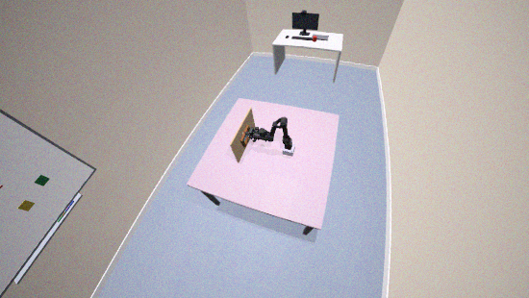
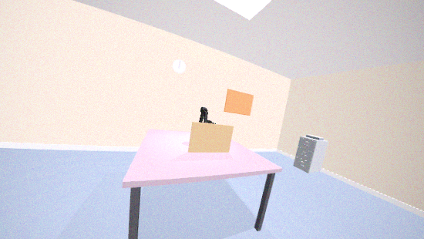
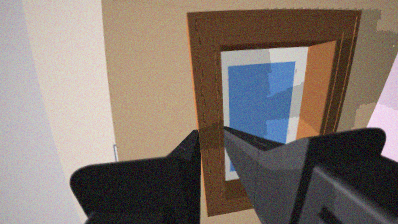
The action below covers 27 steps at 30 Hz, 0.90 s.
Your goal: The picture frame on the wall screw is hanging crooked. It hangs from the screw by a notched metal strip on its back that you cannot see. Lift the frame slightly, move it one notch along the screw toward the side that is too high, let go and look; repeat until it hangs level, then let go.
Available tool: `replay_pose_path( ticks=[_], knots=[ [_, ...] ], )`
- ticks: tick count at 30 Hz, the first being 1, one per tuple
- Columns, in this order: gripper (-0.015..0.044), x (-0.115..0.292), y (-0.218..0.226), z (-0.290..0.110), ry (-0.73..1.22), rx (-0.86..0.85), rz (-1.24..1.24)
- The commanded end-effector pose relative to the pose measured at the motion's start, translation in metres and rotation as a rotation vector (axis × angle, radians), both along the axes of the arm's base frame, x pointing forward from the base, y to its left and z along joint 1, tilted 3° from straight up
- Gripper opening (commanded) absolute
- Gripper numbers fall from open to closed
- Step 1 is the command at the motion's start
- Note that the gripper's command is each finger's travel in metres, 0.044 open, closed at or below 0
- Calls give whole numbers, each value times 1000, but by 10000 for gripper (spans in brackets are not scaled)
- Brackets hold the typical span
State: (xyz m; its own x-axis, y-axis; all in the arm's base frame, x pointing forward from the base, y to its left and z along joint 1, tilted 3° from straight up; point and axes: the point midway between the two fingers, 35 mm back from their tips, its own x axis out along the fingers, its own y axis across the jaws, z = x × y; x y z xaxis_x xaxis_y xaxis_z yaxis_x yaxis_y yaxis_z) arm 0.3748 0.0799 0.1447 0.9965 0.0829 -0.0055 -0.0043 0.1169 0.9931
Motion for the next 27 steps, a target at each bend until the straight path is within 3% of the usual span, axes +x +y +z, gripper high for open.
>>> replay_pose_path(
  ticks=[1,27],
  knots=[
    [0,0,0,3,-4,4,3],
    [0,0,1,12,-4,4,3]
  ],
)
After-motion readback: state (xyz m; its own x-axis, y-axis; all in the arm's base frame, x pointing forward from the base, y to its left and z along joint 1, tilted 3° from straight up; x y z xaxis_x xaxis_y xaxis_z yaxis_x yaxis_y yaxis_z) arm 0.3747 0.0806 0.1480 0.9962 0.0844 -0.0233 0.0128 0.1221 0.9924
